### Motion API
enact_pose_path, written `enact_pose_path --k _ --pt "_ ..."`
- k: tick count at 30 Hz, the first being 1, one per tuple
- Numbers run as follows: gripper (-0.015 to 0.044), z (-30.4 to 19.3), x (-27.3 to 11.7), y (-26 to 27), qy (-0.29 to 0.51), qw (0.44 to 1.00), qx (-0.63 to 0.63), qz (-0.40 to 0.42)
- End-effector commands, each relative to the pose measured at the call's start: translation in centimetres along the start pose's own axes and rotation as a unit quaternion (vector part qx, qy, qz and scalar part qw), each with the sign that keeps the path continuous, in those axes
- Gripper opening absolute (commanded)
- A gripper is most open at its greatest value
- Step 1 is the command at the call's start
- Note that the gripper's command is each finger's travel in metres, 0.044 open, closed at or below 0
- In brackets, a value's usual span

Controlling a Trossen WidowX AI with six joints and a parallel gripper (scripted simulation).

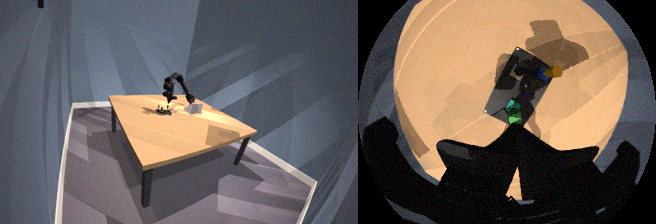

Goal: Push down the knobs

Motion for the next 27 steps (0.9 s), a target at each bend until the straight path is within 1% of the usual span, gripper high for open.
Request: enact_pose_path --k 1,6,27 --pt "0.0 -0.04 0.81 -0.15 0.002 1.0 -0.001 -0.002" --pt "0.0 -0.06 1.53 -0.16 0.002 1.0 -0.001 -0.003" --pt "0.0 -0.07 1.76 -0.16 0.002 1.0 -0.001 -0.003"
Point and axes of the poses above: the point midway between the two fingers, 35 mm back from their tips, its own x axis out along the fingers, its own y axis across the jaws, z = x × y, the point moved 7 cm from there along -x, back along the fingers, and after that the axes turned 11 degrees about -x, right-handed, at the moved point
